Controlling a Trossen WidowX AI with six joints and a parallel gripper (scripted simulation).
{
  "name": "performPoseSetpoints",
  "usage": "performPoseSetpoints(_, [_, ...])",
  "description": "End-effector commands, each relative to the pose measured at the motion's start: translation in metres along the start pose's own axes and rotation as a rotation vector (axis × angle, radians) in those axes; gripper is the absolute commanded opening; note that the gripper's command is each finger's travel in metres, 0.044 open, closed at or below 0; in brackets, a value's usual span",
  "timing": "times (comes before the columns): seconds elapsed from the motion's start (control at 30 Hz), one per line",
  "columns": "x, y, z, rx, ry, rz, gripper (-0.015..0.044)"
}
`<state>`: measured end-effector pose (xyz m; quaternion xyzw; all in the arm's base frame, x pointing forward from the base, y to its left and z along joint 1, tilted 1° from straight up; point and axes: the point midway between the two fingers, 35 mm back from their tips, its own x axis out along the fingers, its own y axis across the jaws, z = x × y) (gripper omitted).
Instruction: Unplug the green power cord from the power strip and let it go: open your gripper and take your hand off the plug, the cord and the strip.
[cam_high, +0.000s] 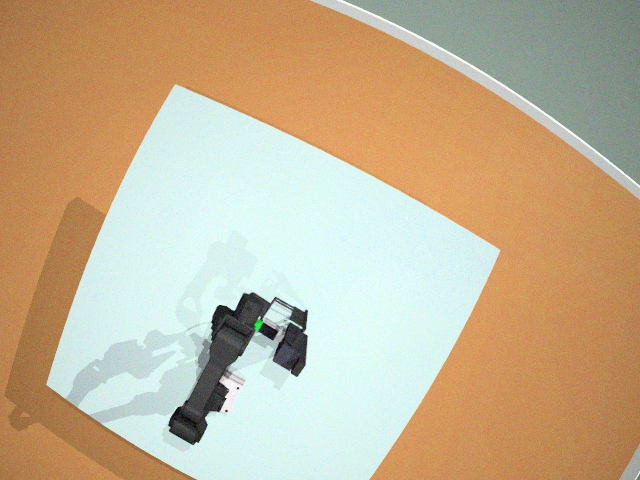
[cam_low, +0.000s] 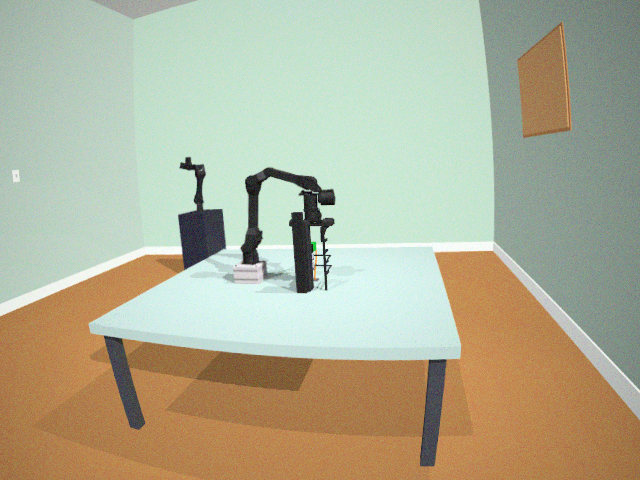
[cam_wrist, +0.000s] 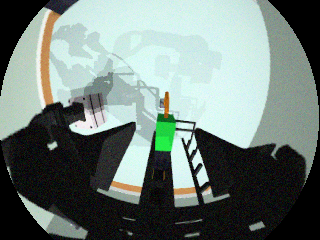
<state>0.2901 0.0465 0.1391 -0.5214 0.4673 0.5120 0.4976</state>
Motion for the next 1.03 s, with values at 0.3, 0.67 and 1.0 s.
performPoseSetpoints(0.3, [-0.011, 0.000, 0.052, -0.004, -0.005, -0.003, 0.0440])
performPoseSetpoints(0.67, [-0.011, 0.000, 0.052, -0.004, -0.005, -0.003, 0.0440])
performPoseSetpoints(1.0, [-0.011, 0.000, 0.052, -0.004, -0.005, -0.003, 0.0440])
